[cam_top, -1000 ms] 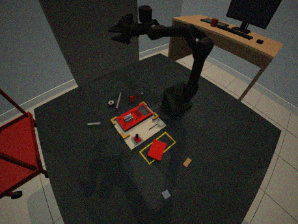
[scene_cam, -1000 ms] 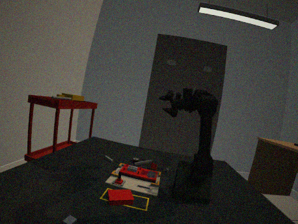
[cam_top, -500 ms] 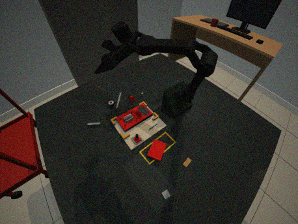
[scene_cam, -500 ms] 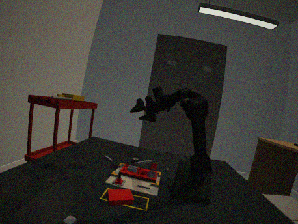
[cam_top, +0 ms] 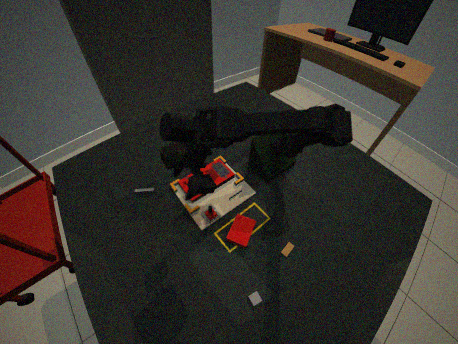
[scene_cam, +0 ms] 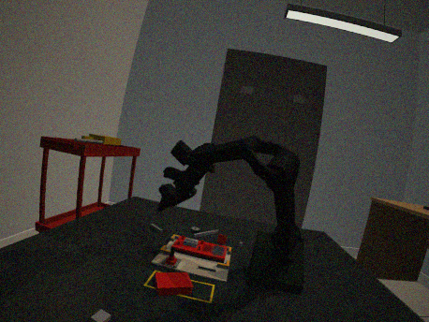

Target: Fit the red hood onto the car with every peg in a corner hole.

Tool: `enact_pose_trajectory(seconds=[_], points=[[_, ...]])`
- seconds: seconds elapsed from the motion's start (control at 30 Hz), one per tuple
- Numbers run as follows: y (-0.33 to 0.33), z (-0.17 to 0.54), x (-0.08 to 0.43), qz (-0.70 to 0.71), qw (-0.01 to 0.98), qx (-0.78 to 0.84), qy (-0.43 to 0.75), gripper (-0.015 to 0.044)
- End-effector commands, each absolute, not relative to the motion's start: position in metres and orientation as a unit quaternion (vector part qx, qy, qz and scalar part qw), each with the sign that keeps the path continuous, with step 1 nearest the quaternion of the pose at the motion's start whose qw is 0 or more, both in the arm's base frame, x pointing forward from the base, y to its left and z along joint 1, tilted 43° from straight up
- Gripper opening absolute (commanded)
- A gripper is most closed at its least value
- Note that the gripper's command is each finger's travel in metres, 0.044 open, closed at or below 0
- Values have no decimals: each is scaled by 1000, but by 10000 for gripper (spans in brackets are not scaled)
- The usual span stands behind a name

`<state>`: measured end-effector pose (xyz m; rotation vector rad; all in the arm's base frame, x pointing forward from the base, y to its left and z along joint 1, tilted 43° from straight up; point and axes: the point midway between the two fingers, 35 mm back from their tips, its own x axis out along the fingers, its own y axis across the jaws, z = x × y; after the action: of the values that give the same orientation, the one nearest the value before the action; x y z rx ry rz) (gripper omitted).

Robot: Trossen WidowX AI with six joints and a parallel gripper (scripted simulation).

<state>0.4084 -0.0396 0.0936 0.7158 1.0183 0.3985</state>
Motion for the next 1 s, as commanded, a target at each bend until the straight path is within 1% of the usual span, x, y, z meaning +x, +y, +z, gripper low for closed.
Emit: enact_pose_trajectory(seconds=[0.0,0.23,0.37,0.97], points=[[11,107,391,251,784,260,505,440],[98,127,334,387,731,121,549,440],[130,137,300,450,695,56,558,440],[136,129,301,453,693,52,559,440]])
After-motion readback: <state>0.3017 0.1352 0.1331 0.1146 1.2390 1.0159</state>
